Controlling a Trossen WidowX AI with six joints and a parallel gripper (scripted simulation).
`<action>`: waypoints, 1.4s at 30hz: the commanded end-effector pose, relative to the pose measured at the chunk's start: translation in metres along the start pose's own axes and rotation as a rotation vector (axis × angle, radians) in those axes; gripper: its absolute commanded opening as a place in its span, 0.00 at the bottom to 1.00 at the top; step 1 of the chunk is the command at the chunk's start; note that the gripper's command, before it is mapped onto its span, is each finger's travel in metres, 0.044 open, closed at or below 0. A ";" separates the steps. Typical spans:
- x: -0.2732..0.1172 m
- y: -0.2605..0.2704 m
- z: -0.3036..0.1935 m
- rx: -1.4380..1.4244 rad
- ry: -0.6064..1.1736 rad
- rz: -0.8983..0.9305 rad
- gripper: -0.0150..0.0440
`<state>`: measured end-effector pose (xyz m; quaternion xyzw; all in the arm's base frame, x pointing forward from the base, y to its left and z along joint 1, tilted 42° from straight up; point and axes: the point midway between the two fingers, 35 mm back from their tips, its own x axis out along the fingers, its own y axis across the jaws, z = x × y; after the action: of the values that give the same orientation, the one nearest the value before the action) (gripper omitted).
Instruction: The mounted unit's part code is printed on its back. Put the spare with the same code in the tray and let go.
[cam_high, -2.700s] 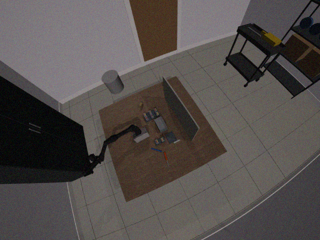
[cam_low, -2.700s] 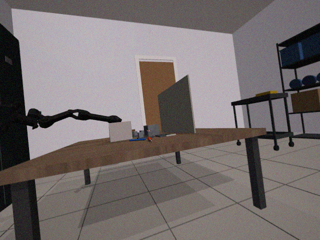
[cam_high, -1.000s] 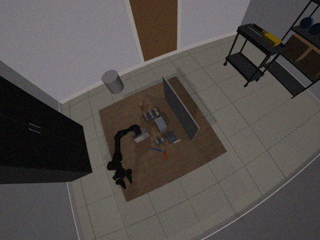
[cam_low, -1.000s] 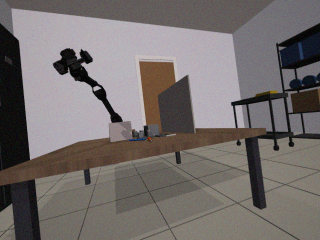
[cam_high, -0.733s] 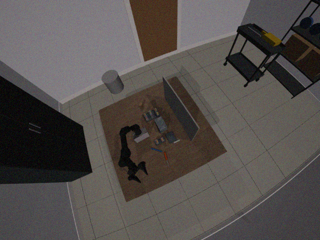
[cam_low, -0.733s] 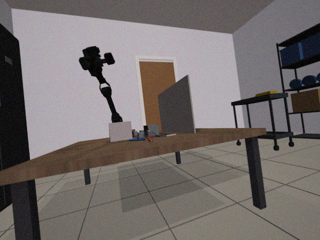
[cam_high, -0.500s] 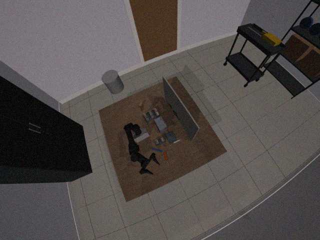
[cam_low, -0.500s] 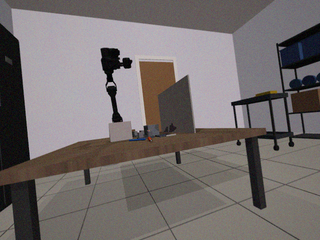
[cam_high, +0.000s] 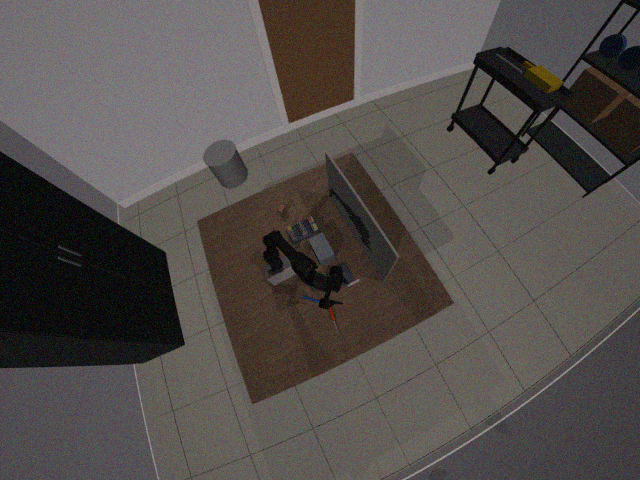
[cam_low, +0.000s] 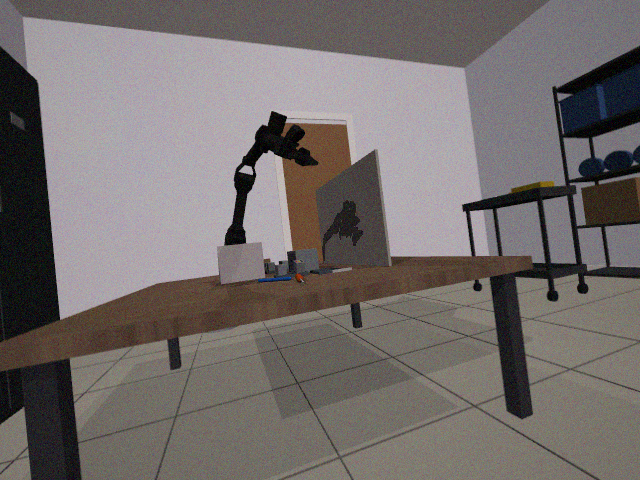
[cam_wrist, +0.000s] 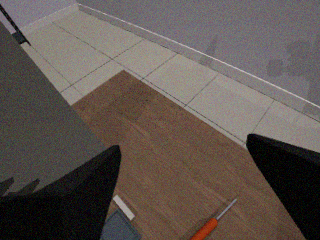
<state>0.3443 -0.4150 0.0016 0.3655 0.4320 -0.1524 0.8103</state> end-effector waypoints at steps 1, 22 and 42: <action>0.014 0.069 -0.022 -0.114 0.133 0.071 1.00; -0.011 0.333 -0.219 -0.659 0.836 0.370 1.00; -0.022 0.349 -0.241 -0.708 0.904 0.394 1.00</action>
<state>0.3865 -0.0029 0.0927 0.1745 0.6832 0.3215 0.6320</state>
